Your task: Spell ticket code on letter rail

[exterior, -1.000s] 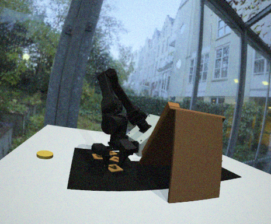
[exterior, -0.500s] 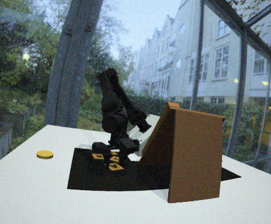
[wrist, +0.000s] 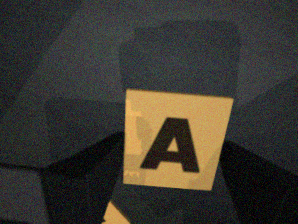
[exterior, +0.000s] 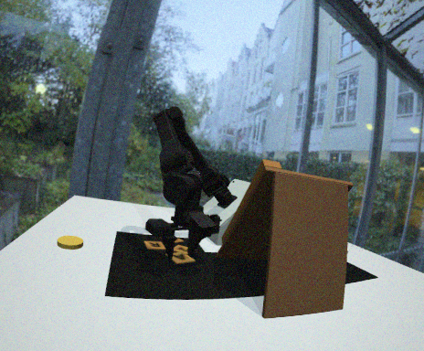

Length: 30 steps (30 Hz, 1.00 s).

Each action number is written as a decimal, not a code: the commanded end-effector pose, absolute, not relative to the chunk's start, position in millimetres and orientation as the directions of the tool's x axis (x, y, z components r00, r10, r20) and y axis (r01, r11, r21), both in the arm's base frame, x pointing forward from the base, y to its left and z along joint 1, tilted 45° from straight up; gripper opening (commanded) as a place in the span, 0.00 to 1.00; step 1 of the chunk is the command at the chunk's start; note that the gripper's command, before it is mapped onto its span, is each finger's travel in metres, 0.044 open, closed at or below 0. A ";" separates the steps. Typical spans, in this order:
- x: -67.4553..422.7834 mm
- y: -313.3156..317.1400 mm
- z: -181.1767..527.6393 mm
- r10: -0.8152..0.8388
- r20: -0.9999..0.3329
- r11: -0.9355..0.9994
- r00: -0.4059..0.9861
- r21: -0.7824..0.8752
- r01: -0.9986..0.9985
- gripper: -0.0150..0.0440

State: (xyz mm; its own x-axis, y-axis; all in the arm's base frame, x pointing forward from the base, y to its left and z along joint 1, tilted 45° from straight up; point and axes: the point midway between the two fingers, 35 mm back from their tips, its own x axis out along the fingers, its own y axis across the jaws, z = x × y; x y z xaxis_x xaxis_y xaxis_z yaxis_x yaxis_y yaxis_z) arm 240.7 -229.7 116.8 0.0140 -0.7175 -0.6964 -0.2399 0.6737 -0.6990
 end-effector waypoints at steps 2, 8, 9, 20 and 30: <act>240.7 -227.3 119.5 -0.720 -0.694 0.672 0.013 -0.702 -0.236 0.25; 240.5 -223.8 121.4 -0.720 -0.694 0.672 0.013 -0.702 -0.236 0.25; 240.5 -223.2 121.8 -0.720 -0.694 0.672 0.013 -0.702 -0.236 0.25; 240.2 -217.2 125.5 -0.719 -0.694 0.673 0.013 -0.701 -0.236 0.25; 239.9 -233.5 129.5 -0.702 -0.712 0.696 0.023 -0.693 -0.189 0.25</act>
State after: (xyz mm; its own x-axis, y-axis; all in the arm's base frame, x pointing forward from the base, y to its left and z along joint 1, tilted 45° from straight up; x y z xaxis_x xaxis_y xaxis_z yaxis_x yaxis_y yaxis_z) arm 238.3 -226.9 125.0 0.0138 -0.7049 -0.7091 -0.2104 0.6913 -0.6913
